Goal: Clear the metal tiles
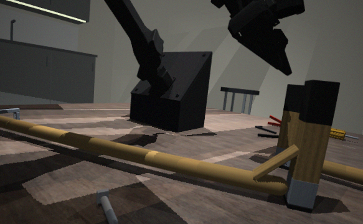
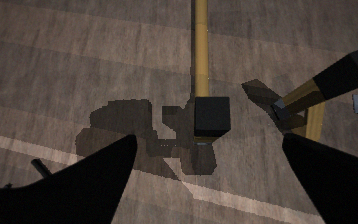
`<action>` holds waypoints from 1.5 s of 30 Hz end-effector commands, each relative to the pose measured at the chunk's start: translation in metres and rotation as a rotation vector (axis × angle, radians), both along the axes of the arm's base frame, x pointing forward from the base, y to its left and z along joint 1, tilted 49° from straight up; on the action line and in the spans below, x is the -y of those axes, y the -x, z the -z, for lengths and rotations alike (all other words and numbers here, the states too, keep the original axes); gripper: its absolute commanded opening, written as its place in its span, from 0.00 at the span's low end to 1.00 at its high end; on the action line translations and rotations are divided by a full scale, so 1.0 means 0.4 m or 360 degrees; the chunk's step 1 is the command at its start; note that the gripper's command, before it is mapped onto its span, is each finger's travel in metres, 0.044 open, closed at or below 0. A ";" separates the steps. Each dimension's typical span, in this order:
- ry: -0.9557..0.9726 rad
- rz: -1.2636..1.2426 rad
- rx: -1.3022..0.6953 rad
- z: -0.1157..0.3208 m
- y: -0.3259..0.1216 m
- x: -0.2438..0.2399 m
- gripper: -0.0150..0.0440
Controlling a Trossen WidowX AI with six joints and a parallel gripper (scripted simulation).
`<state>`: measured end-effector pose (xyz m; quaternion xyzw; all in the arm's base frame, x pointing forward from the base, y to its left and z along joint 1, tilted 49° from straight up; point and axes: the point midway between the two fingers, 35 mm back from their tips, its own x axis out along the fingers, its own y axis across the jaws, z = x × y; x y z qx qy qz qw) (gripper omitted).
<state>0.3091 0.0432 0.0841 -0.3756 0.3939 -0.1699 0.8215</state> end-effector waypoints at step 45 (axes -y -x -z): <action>-0.0023 0.0012 0.0034 0.064 -0.047 0.085 1.00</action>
